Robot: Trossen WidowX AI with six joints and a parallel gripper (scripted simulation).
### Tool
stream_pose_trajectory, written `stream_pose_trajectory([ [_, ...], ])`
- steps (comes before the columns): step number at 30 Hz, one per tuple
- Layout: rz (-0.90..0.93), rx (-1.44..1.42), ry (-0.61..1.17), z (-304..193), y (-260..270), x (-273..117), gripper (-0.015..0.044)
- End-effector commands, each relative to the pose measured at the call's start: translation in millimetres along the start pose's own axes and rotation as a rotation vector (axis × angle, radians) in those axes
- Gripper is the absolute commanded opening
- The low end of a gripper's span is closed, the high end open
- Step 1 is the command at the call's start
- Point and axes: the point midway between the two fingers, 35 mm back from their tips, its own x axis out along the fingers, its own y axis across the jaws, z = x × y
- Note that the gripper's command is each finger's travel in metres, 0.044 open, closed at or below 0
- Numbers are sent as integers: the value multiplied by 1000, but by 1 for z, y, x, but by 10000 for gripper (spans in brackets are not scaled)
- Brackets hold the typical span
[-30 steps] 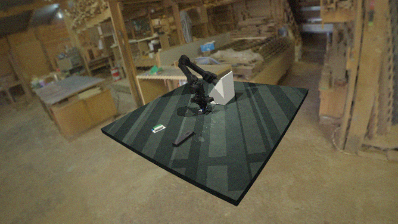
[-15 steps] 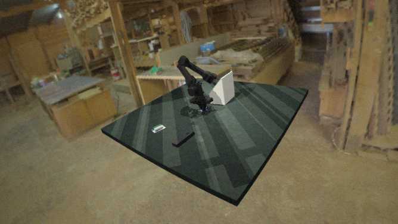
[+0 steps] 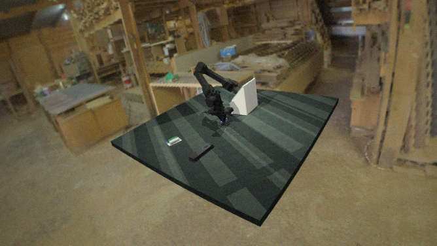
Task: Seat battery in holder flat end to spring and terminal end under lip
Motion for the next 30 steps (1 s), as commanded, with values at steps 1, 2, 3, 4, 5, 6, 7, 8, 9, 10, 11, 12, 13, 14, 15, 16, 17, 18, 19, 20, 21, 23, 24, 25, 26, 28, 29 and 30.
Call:
stream_pose_trajectory([
  [1, -2, -1, 11, 1, 0, 0, 62],
  [2, -2, 0, 11, 2, -1, 0, 62],
  [3, -2, 0, 11, 3, -1, 0, 62],
  [4, -1, 0, 11, 4, -1, 0, 62],
  [5, -1, 1, 11, 5, -1, 0, 62],
  [6, -1, 1, 11, 5, -1, 0, 62],
  [7, -1, 1, 11, 6, -1, 0, 62],
  [8, -1, 2, 11, 7, -1, 0, 62],
  [9, -1, 1, 11, 8, -1, 0, 62],
  [10, -1, 1, 11, 9, -1, 0, 62],
  [11, -1, 1, 10, 10, -1, 0, 62],
  [12, -1, 1, 10, 10, -1, 0, 62],
  [13, -1, 1, 10, 10, -1, 0, 62],
  [14, -1, 1, 10, 10, -1, 0, 62],
  [15, -1, 1, 10, 10, -1, 0, 62],
  [16, -1, 1, 10, 10, -1, 0, 62],
  [17, -1, 1, 10, 10, -1, 0, 62],
  [18, -1, 1, 10, 10, -1, 0, 62],
  [19, -1, 1, 10, 10, -1, 0, 62],
  [20, -1, 1, 10, 10, -1, 0, 62],
  [21, -1, 1, 10, 10, -1, 0, 62],
  [23, -1, 1, 10, 10, -1, 0, 62],
  [24, -1, 1, 9, 10, -1, 0, 62],
  [25, -1, 2, 9, 11, -1, 0, 62],
  [26, -1, 2, 9, 11, -1, 0, 62],
  [28, -1, 2, 9, 11, -1, 0, 115],
  [29, -1, 2, 9, 11, -1, 0, 141],
  [30, -1, 2, 9, 11, -1, 0, 164],
])
